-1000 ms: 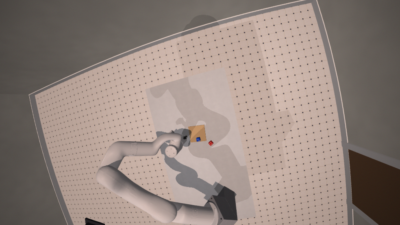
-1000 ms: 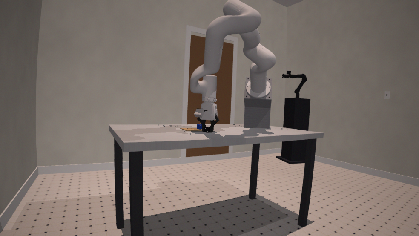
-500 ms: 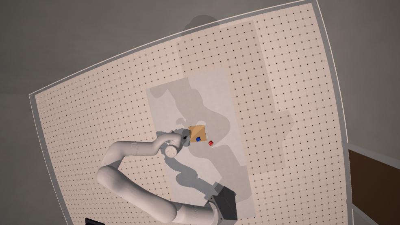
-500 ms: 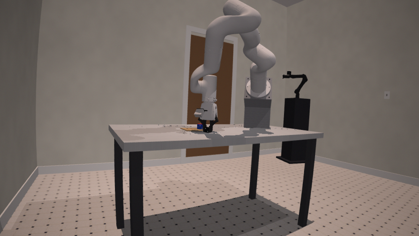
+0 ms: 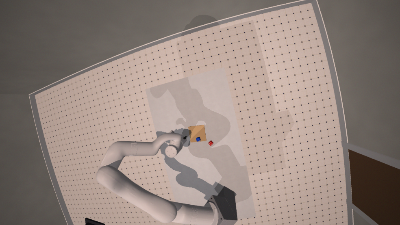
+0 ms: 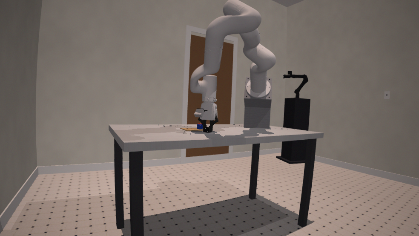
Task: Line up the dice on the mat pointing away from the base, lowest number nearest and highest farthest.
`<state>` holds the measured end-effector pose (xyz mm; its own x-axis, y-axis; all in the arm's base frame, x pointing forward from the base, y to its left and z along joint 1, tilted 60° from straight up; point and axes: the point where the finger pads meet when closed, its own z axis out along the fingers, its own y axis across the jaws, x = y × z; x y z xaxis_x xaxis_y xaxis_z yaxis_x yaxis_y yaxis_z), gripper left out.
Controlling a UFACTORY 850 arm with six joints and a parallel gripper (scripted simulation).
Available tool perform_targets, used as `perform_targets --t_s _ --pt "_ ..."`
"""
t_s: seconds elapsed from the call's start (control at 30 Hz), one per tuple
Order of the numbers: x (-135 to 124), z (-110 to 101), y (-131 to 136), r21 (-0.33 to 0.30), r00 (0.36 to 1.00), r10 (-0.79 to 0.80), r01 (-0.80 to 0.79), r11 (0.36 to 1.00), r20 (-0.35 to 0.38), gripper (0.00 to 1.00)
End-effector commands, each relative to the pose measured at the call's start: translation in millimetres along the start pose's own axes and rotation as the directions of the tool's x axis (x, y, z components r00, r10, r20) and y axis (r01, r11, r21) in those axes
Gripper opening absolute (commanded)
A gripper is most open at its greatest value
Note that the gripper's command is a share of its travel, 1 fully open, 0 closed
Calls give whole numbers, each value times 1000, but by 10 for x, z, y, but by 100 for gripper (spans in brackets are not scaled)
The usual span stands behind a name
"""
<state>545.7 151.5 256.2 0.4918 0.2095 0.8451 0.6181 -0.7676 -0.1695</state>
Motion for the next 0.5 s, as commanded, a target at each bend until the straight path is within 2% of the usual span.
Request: perform_targets --t_s 0.0,0.23,0.43,0.47 --pt "2 -2 2 0 1000 0 0 1000 -1 27" --pt "2 -44 2 0 1000 0 0 1000 -1 27" --pt "2 -392 2 0 1000 0 0 1000 -1 27" --pt "2 -392 2 0 1000 0 0 1000 -1 27"
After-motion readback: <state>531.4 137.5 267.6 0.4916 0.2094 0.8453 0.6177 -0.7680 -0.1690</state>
